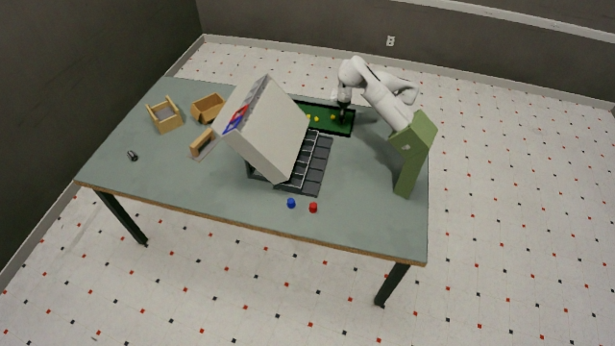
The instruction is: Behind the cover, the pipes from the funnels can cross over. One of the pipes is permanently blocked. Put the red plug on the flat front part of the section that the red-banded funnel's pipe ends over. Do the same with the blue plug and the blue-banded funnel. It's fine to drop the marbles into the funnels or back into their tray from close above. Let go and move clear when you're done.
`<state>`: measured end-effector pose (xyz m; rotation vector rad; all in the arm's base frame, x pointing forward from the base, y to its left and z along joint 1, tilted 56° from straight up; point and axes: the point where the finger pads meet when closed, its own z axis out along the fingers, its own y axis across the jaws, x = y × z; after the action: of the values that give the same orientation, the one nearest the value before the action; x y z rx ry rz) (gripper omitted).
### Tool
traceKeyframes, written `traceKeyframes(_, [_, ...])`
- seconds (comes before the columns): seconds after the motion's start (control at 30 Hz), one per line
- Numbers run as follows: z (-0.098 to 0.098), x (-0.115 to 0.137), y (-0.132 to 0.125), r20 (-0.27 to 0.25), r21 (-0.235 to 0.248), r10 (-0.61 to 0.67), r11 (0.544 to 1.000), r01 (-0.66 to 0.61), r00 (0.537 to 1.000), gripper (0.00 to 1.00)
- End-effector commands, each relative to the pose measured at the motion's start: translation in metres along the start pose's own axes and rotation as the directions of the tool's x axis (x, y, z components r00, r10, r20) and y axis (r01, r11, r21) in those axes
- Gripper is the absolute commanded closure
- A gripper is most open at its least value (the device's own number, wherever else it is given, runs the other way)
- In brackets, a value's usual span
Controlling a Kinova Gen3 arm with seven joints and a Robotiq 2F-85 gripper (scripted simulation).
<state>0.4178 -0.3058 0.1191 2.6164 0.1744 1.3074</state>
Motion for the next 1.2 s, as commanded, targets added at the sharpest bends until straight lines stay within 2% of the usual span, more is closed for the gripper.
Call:
traceKeyframes(0.0, [-0.0003,-0.0002,0.0006,0.000,-0.001,0.001,1.000,-0.001,1.000,0.50])
traceKeyframes(0.17, [-0.0003,-0.0002,0.0006,0.000,-0.001,0.001,1.000,-0.001,1.000,0.50])
traceKeyframes(0.2, [0.0076,-0.0004,0.0010,0.000,-0.002,0.000,1.000,0.000,1.000,0.50])
traceKeyframes(0.73, [0.0076,-0.0004,0.0010,0.000,-0.002,0.000,1.000,0.000,1.000,0.50])
traceKeyframes(0.77, [0.0076,-0.0003,0.0011,0.000,-0.002,0.000,1.000,0.000,1.000,1.00])
traceKeyframes(1.17, [0.0076,-0.0003,0.0011,0.000,-0.002,0.000,1.000,0.000,1.000,1.00])
